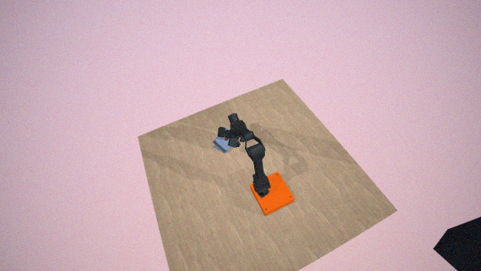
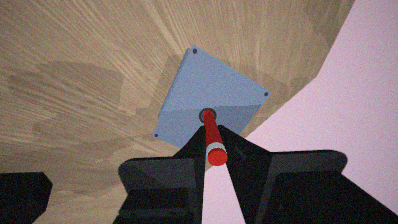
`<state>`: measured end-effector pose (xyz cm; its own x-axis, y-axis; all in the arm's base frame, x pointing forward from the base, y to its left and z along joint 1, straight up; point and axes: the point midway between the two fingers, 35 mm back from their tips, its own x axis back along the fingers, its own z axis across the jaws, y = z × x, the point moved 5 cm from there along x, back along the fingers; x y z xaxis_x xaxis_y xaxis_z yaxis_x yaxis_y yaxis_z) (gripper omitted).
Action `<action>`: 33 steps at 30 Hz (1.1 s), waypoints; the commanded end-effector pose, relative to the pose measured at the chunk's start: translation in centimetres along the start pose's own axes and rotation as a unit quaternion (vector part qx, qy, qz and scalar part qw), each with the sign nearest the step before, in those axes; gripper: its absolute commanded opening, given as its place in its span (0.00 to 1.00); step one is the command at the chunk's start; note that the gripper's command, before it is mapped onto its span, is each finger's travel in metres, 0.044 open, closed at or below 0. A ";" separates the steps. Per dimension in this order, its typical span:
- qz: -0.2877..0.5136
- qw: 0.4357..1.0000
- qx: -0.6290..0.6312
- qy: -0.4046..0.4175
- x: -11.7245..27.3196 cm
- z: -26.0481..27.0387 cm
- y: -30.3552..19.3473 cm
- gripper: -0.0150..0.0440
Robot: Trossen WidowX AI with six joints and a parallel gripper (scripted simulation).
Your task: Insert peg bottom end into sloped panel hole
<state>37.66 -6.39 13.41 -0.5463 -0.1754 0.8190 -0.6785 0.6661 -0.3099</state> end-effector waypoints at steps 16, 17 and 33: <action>0.001 1.000 -0.002 0.003 -1.1 0.1 0.0 0.25; 0.001 1.000 -0.002 0.003 -1.2 0.1 0.0 0.25; 0.001 1.000 -0.002 0.003 -1.9 0.2 0.0 0.25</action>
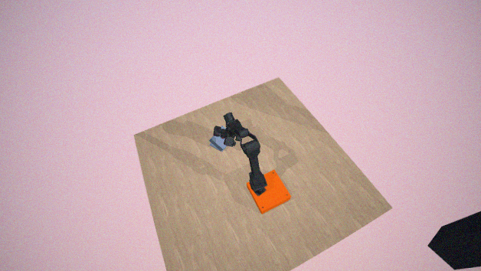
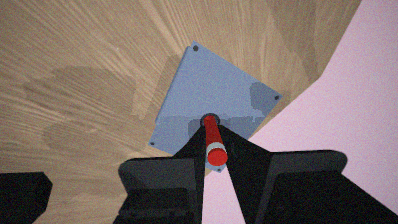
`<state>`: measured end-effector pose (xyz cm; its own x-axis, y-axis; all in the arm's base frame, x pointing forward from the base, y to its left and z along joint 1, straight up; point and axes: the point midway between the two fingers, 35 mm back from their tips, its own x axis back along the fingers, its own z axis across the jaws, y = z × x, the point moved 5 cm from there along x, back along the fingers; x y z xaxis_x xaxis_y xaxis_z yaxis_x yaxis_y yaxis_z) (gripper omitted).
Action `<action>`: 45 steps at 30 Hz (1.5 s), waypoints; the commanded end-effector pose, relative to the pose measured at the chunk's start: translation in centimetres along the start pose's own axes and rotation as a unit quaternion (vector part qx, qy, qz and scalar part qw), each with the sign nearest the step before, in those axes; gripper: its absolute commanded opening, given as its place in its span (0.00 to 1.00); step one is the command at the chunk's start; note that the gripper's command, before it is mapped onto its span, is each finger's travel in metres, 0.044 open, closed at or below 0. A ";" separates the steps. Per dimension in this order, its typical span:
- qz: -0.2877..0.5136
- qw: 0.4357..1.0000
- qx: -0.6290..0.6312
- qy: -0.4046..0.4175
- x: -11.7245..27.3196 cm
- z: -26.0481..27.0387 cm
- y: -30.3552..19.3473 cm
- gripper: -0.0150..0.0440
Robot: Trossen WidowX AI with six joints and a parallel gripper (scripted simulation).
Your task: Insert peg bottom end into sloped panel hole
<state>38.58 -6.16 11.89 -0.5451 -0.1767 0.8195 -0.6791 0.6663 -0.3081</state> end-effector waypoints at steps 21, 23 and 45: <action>0.000 1.000 0.000 0.000 0.0 0.0 0.0 0.74; 0.000 1.000 0.000 0.000 0.0 0.0 0.0 0.83; 0.000 1.000 -0.002 0.003 3.9 -0.1 -0.4 1.00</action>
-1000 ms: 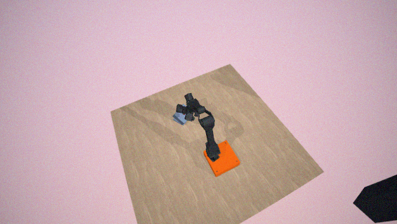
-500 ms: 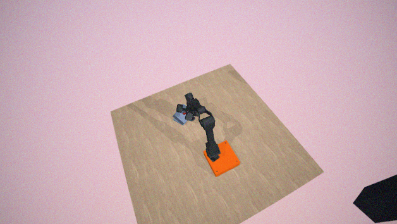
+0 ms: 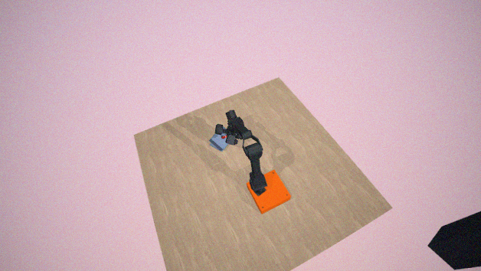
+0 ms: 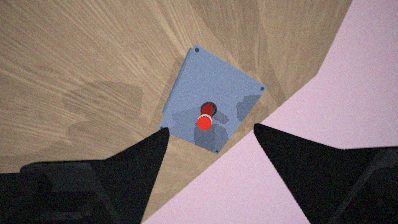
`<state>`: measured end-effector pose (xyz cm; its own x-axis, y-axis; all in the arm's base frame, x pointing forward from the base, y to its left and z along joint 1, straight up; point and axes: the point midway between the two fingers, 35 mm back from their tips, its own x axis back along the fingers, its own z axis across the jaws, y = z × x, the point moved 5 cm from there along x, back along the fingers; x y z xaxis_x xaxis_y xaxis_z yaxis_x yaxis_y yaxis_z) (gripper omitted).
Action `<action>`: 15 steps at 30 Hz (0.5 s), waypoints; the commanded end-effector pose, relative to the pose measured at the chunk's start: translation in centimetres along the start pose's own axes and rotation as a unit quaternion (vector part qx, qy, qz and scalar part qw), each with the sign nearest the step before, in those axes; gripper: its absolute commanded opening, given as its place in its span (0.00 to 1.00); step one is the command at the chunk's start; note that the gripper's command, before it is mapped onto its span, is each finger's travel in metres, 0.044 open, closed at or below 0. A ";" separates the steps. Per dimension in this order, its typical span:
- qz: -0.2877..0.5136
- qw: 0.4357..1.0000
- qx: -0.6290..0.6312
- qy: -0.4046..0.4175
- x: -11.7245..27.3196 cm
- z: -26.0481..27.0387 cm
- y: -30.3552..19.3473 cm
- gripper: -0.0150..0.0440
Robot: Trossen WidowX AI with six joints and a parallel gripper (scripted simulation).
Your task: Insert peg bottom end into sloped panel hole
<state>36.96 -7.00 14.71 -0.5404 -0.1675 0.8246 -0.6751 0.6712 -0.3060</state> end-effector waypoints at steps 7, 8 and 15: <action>-0.001 1.000 0.001 -0.002 2.0 -0.1 -0.1 1.00; -0.001 1.000 0.001 -0.002 2.2 -0.1 -0.2 1.00; 0.000 1.000 0.001 -0.001 3.7 0.0 -0.2 1.00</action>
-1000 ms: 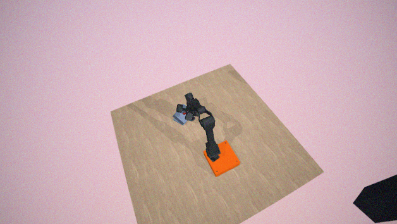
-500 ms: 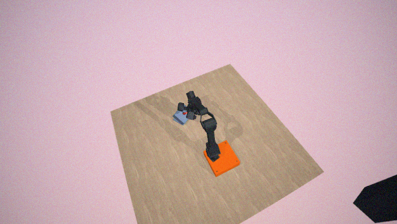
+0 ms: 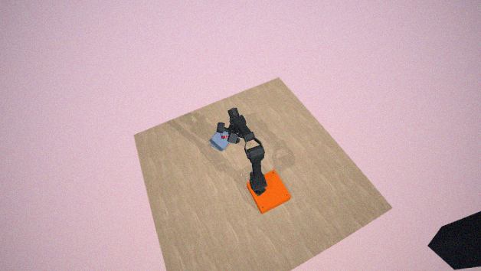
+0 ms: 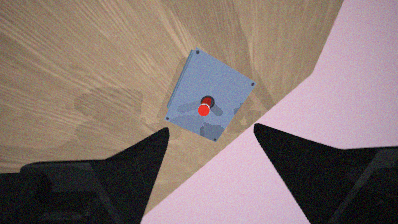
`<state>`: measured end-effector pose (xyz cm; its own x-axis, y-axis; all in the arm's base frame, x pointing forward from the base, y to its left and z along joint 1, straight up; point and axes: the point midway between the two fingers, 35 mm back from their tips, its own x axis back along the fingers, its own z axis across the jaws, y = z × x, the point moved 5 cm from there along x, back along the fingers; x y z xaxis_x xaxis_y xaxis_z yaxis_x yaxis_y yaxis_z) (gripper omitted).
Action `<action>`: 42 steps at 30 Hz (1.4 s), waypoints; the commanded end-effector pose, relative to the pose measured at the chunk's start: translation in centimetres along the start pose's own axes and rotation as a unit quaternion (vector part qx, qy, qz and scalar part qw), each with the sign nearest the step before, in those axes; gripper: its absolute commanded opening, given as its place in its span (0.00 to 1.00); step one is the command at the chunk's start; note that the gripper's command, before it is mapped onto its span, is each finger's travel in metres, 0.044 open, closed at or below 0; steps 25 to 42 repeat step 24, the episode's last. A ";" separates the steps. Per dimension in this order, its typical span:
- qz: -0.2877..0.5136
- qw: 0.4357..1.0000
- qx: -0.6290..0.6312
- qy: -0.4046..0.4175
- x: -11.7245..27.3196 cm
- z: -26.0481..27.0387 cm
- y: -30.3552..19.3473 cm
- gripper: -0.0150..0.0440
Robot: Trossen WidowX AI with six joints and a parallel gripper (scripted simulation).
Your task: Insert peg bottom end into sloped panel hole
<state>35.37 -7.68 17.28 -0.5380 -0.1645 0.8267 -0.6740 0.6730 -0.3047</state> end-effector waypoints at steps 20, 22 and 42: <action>0.000 1.000 0.001 -0.001 3.9 0.2 0.0 1.00; 0.000 1.000 0.001 -0.001 3.9 0.2 0.0 1.00; 0.000 1.000 0.001 -0.001 3.9 0.2 0.0 1.00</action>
